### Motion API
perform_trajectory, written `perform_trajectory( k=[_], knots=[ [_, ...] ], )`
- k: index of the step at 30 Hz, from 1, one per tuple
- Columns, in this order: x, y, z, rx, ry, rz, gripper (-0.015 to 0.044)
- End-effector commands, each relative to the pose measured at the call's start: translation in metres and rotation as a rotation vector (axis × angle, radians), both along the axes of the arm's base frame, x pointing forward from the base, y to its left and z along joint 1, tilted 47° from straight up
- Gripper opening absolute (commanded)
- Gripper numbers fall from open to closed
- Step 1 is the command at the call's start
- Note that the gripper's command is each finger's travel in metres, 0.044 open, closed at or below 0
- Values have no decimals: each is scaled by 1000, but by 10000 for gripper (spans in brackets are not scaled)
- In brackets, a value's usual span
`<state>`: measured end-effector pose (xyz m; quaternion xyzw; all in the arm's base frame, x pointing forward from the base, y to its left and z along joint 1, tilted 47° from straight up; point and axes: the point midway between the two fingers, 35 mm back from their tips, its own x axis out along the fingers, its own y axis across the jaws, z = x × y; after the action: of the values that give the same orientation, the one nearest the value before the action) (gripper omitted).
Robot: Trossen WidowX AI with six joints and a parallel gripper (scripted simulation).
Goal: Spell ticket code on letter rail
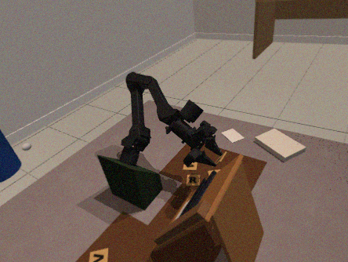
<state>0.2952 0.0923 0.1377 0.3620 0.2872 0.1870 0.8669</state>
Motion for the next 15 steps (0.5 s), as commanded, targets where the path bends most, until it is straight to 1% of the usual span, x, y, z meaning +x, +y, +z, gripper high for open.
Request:
perform_trajectory(
  k=[1, 15],
  knots=[
    [0, -2, -2, -2, -3, 3, 0],
    [2, -6, -7, -2, -3, 3, 0]
  ],
)
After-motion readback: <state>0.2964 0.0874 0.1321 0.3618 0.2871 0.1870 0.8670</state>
